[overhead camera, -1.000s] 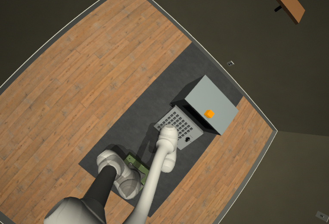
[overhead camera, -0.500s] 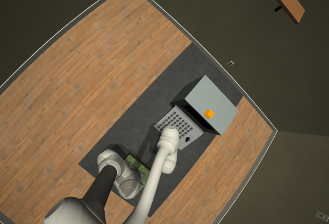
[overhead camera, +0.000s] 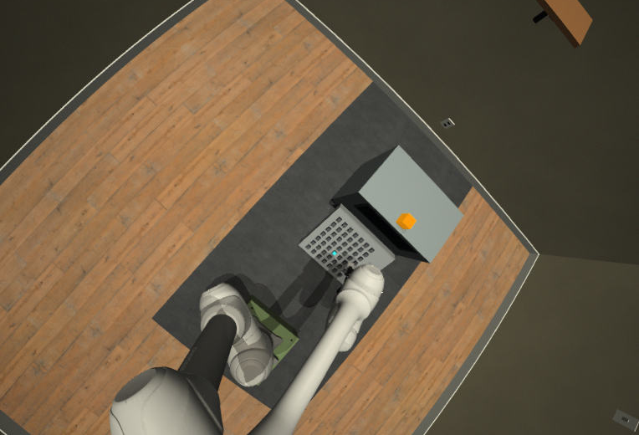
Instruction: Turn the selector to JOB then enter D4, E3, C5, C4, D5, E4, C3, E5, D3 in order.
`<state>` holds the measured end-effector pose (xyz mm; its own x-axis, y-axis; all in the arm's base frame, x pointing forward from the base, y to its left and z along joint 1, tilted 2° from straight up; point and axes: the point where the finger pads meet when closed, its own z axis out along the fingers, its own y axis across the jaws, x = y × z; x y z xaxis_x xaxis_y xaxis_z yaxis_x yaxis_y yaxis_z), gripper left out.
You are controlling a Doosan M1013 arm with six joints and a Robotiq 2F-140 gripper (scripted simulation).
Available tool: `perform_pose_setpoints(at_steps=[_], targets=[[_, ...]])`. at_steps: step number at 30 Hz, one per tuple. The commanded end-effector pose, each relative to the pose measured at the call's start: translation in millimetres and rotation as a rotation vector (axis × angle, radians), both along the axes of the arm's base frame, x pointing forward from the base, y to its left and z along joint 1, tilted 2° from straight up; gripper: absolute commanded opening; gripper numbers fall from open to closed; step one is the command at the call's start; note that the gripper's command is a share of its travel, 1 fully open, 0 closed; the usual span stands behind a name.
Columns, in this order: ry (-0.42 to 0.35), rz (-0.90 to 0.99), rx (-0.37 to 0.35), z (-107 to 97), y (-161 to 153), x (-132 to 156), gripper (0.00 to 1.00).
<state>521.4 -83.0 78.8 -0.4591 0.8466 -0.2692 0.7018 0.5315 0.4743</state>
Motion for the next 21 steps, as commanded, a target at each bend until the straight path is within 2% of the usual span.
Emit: perform_pose_setpoints(at_steps=[1,7,13,15,16,17,18,21], targets=[[-0.009,0.234,-0.152,3,-38,-2,0.0],[-0.016,0.452,-0.294,6,-74,-4,0.0],[-0.025,0.682,-0.442,6,-86,-5,0.0],[-0.025,0.682,-0.442,6,-86,-5,0.0],[-0.029,0.798,-0.518,6,-86,-5,0.0],[-0.03,0.827,-0.537,6,-86,-5,0.0],[-0.03,0.827,-0.537,6,-86,-5,0.33],[-0.03,0.827,-0.537,6,-86,-5,0.33]])
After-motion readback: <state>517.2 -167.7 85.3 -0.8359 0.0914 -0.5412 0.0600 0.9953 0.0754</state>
